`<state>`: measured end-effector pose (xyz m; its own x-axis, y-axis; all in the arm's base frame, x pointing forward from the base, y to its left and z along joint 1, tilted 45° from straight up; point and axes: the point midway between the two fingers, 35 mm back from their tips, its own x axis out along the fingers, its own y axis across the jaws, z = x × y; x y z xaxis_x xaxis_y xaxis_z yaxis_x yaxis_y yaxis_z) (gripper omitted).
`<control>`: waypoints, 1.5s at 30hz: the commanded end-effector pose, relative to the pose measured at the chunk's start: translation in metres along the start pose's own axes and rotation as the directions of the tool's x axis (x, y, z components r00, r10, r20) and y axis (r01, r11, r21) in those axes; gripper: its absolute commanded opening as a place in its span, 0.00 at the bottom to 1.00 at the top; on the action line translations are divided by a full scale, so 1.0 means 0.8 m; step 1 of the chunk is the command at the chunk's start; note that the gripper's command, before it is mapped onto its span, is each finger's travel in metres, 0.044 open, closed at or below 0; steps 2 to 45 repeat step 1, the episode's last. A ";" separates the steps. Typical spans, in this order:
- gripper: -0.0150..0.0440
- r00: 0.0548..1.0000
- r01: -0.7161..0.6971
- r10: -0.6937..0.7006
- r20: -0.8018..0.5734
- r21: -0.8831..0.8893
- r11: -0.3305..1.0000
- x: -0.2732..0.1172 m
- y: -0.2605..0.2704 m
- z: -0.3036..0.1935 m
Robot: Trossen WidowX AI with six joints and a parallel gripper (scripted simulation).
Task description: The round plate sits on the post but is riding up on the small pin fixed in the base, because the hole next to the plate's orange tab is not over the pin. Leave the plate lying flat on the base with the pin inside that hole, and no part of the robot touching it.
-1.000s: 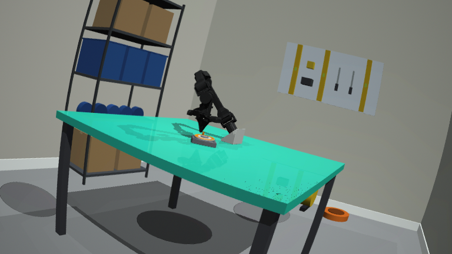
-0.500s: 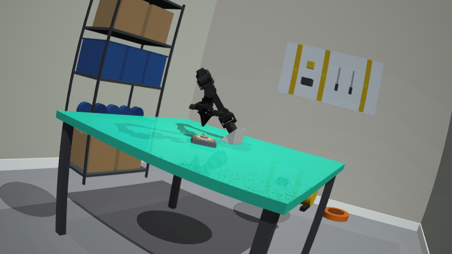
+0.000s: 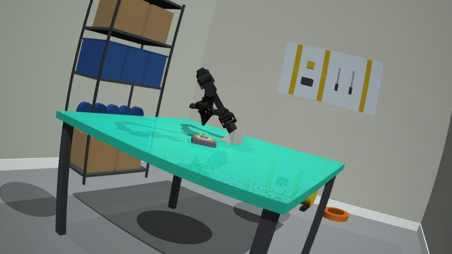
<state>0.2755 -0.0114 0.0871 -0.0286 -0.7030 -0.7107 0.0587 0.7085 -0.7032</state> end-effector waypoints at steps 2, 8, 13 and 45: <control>0.25 1.000 0.001 -0.001 0.000 -0.005 1.000 0.001 0.000 0.000; 0.25 1.000 0.001 -0.001 0.000 -0.005 1.000 0.001 0.000 0.000; 0.25 1.000 0.001 -0.001 0.000 -0.005 1.000 0.001 0.000 0.000; 0.25 1.000 0.001 -0.001 0.000 -0.005 1.000 0.001 0.000 0.000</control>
